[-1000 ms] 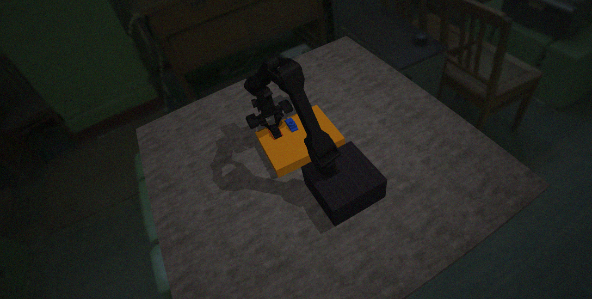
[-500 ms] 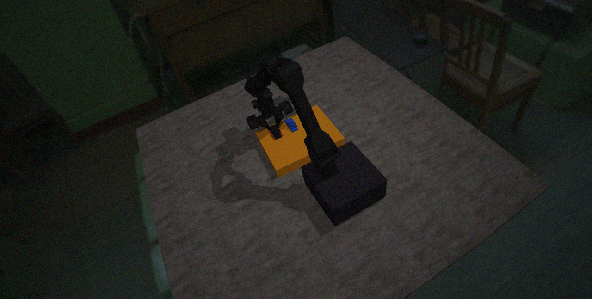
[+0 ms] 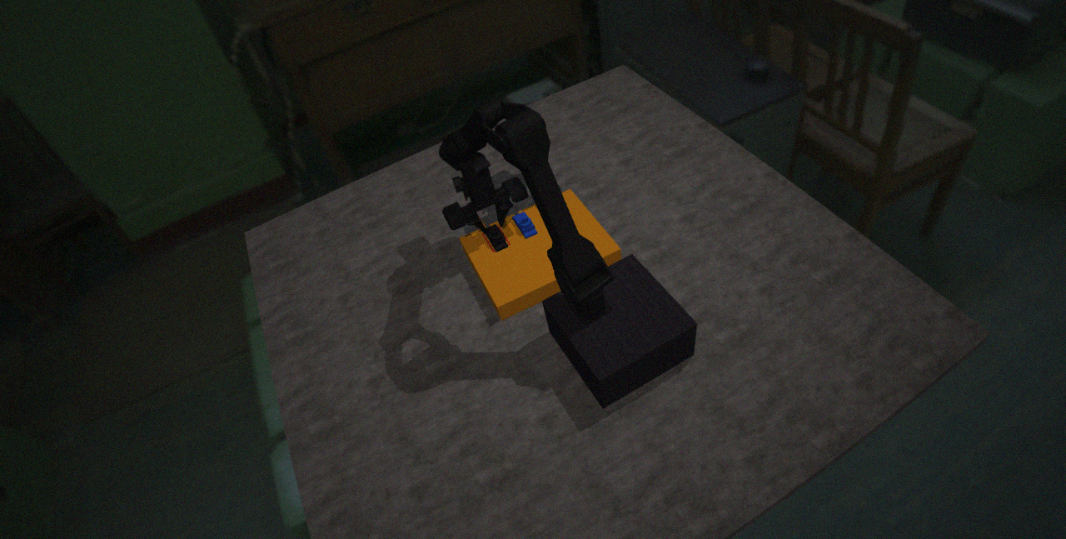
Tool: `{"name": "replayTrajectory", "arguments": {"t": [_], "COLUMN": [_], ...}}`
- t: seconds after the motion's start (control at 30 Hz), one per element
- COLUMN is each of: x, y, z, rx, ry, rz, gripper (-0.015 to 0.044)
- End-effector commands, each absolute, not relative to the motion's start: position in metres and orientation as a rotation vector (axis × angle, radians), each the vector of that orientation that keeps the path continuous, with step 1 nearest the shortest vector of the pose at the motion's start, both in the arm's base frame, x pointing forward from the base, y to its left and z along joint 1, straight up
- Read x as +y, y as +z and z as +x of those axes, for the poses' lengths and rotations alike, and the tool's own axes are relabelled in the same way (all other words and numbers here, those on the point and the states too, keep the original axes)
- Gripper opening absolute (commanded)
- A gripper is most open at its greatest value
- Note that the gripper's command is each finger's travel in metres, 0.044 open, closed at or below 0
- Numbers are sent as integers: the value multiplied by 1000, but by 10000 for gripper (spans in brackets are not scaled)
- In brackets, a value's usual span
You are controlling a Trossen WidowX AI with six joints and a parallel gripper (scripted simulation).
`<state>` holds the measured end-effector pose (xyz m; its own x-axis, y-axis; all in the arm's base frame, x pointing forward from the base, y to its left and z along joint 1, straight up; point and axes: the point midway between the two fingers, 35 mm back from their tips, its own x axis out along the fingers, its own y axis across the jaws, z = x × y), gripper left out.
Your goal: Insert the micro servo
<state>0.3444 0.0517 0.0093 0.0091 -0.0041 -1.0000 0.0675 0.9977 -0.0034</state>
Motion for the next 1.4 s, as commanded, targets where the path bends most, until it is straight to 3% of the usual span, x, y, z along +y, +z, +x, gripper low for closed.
{"name": "replayTrajectory", "arguments": {"t": [0.0,0.2,0.53,0.67,1.37], "x": [52,52,60,60,59], "y": [29,29,76,87,137], "z": [343,345,269,240,240], "rx": [1542,1542,1547,1549,1544], "ry": [-51,-51,-51,-50,-47], "rz": [51,51,52,52,50], "gripper": [187,187,440,440,440]}}
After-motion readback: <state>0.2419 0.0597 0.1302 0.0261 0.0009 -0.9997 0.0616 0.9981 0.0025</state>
